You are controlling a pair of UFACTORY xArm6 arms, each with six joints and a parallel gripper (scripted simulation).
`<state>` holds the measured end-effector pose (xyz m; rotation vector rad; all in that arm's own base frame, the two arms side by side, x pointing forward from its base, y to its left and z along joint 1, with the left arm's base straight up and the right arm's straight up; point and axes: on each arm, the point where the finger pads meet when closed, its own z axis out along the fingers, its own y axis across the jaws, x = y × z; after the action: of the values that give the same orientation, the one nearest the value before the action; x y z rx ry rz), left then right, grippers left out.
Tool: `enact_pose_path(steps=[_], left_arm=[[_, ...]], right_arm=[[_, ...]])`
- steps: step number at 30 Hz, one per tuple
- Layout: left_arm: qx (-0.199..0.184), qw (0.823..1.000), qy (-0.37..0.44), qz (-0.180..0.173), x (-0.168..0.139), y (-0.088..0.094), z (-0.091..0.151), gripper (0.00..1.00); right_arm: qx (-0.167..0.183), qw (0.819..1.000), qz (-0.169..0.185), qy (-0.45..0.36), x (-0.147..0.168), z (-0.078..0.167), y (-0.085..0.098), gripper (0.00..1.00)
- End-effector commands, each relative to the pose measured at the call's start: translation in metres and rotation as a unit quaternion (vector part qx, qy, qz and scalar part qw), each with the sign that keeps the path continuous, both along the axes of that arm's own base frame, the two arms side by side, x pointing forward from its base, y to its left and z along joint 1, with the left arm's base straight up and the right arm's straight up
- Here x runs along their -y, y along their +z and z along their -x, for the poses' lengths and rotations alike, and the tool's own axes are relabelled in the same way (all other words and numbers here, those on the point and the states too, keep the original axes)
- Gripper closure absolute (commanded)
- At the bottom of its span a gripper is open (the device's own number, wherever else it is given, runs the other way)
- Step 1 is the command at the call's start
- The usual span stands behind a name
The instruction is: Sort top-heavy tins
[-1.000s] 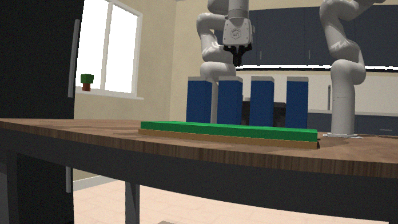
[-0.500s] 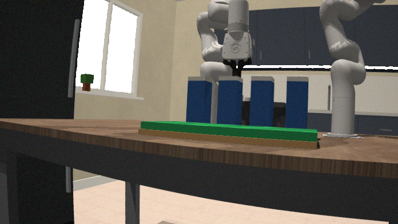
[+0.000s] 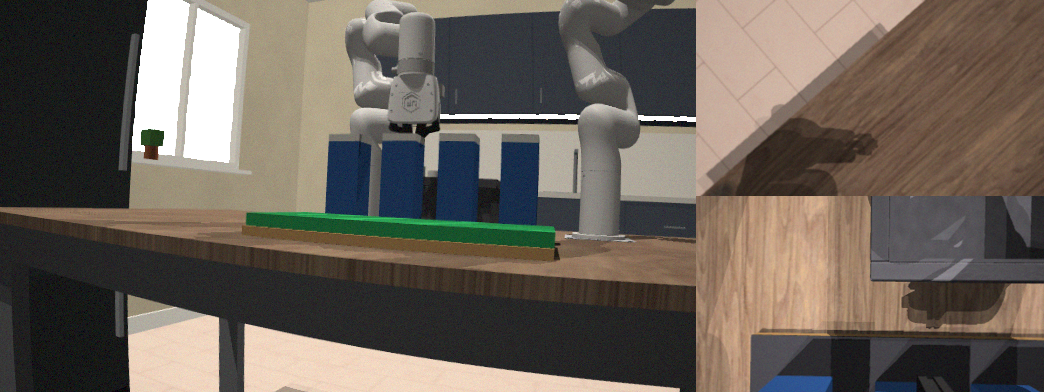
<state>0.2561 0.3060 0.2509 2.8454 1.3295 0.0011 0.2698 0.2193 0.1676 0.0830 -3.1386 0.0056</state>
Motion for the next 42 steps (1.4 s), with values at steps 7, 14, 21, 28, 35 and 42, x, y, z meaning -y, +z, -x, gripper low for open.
enact_pose_path(steps=[7, 14, 21, 28, 35, 42], left_arm=[[0.001, 1.000, 0.000, -0.002, -0.001, 0.002, -0.001, 0.00], [0.001, 1.000, 0.000, -0.002, -0.001, 0.002, -0.001, 0.00], [0.001, 1.000, 0.000, -0.002, -0.001, 0.002, -0.001, 0.00], [0.001, 1.000, 0.000, -0.002, -0.001, 0.002, -0.001, 0.00], [0.001, 1.000, 0.000, -0.002, -0.001, 0.002, -0.001, 0.00], [0.001, 1.000, 0.000, -0.002, -0.001, 0.002, -0.001, 0.00]], right_arm=[[0.002, 1.000, -0.002, 0.000, -0.001, -0.001, 0.000, 1.00], [0.002, 1.000, -0.002, 0.000, -0.001, -0.001, 0.000, 1.00], [0.002, 1.000, -0.002, 0.000, -0.001, -0.001, 0.000, 1.00], [0.002, 1.000, -0.002, 0.000, -0.001, -0.009, 0.000, 1.00], [0.002, 1.000, -0.002, 0.000, -0.001, -0.009, 0.000, 1.00], [0.002, 1.000, -0.002, 0.000, -0.002, -0.016, 0.000, 1.00]])
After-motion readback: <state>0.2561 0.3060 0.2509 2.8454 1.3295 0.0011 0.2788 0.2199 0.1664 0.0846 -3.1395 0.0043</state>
